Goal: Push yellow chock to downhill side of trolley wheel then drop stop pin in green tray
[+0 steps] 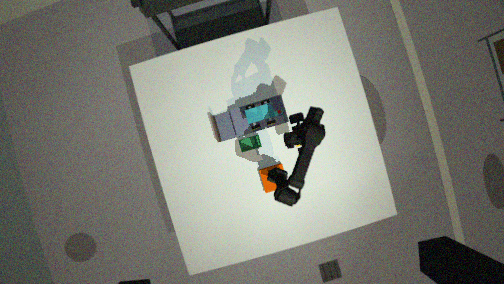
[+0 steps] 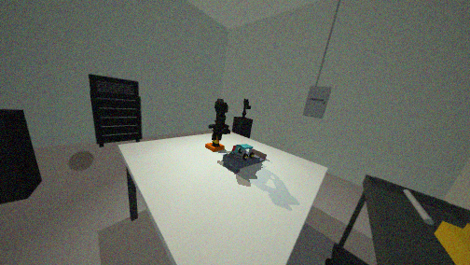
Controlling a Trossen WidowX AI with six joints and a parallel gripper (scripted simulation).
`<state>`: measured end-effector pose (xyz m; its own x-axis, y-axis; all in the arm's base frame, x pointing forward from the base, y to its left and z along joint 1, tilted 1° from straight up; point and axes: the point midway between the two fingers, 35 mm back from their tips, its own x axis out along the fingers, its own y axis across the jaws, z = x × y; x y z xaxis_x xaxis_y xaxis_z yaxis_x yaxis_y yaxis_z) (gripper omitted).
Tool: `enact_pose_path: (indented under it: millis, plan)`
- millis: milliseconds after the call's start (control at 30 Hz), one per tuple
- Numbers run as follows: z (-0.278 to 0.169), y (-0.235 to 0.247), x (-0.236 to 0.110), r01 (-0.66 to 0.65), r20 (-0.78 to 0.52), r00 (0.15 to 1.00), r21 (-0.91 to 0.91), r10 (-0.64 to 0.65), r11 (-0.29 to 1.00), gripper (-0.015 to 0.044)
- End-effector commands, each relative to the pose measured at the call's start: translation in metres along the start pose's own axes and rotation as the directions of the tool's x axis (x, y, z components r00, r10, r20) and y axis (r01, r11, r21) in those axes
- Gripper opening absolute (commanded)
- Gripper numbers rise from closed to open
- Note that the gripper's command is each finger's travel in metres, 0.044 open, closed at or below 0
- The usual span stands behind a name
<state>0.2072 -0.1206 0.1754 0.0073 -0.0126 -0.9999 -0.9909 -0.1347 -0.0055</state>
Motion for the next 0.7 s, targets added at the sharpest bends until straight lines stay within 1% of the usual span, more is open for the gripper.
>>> enact_pose_path:
  millis: [0, 667]
  plan:
    - [0.015, -0.003, 0.001, 0.001, 0.005, 1.0, -0.004, -0.001, 1.0, 0.0]
    - [0.083, -0.023, 0.005, 0.004, 0.012, 1.0, -0.004, -0.004, 1.0, 0.0]
